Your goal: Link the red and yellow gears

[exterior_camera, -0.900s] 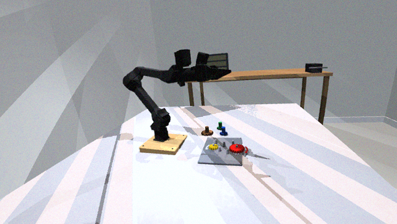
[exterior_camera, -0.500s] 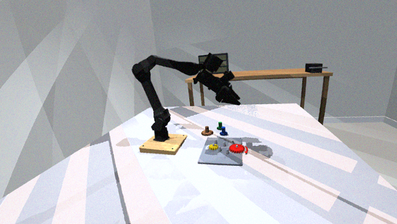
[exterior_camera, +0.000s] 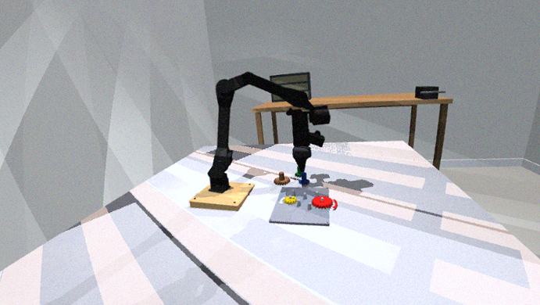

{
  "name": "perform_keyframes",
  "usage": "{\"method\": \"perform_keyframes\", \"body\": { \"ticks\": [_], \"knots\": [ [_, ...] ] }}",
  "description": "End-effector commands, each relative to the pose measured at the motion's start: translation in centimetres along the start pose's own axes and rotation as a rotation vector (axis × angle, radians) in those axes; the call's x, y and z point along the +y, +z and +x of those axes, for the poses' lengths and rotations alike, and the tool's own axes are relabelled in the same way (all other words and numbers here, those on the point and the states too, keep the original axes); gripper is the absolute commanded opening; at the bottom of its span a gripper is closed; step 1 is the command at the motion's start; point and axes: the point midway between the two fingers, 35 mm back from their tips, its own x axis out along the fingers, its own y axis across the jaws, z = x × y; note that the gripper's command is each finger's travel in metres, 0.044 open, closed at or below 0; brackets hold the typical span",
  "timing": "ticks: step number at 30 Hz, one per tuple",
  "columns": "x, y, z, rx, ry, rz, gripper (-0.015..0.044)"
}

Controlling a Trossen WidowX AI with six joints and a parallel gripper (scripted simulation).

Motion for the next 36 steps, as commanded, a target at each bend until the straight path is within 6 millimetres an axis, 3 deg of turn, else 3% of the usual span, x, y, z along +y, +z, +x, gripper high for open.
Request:
{"method": "perform_keyframes", "body": {
  "ticks": [1,4,31,36],
  "knots": [
    [-0.1,0.3,-0.3,0.001,0.001,0.006,0.0440],
    [-0.1,0.3,1.0,0.001,0.001,0.006,0.0440],
    [-0.2,0.3,3.8,0.002,0.001,0.006,0.0440],
    [-0.2,0.3,3.8,0.002,0.001,0.006,0.0309]
  ]
}}
